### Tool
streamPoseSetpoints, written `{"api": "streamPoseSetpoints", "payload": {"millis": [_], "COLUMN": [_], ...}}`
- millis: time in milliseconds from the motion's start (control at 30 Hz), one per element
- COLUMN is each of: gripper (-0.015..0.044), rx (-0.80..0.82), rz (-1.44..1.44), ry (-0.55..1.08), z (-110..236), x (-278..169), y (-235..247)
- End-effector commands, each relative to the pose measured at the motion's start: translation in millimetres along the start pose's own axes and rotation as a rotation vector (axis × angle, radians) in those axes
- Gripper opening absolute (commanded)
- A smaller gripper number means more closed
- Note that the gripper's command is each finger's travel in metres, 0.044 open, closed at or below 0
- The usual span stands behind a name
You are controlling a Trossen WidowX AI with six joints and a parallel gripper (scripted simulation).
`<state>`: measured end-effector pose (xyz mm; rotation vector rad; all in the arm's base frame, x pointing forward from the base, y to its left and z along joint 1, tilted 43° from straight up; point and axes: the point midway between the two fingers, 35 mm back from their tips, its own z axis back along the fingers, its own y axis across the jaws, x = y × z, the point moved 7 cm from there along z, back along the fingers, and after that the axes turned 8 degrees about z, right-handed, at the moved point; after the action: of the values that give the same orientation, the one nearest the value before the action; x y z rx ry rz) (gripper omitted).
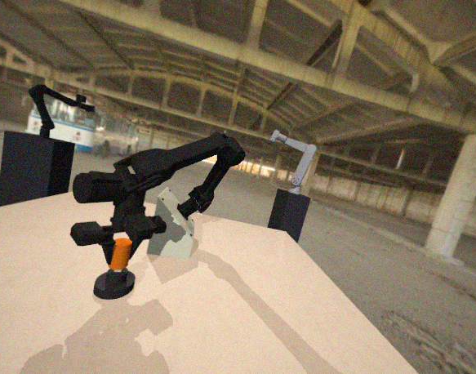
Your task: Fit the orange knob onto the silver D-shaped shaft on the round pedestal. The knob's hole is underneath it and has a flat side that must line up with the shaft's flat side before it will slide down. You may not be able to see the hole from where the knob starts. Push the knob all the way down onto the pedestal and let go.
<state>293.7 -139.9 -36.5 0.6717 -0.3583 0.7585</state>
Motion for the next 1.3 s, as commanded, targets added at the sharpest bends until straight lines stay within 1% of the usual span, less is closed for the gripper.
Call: {"api": "streamPoseSetpoints", "payload": {"millis": [0,200,433,967,1133,1267], "gripper": [0.0,0.0,0.0,0.0,0.0,0.0], "rx": [-0.002,-0.002,-0.002,-0.002,-0.002,-0.002], "rz": [-0.003,-0.012,-0.21,-0.212,-0.212,-0.289], "ry": [-0.001,-0.001,-0.001,-0.001,-0.001,-0.001], "z": [-0.2,3.9,1.3,-0.1,4.0,4.1], "x": [0.1,-0.2,-1.0,-1.7,-0.7,-0.4], "y": [-0.3,1.2,4.4,4.0,2.2,1.7]}}
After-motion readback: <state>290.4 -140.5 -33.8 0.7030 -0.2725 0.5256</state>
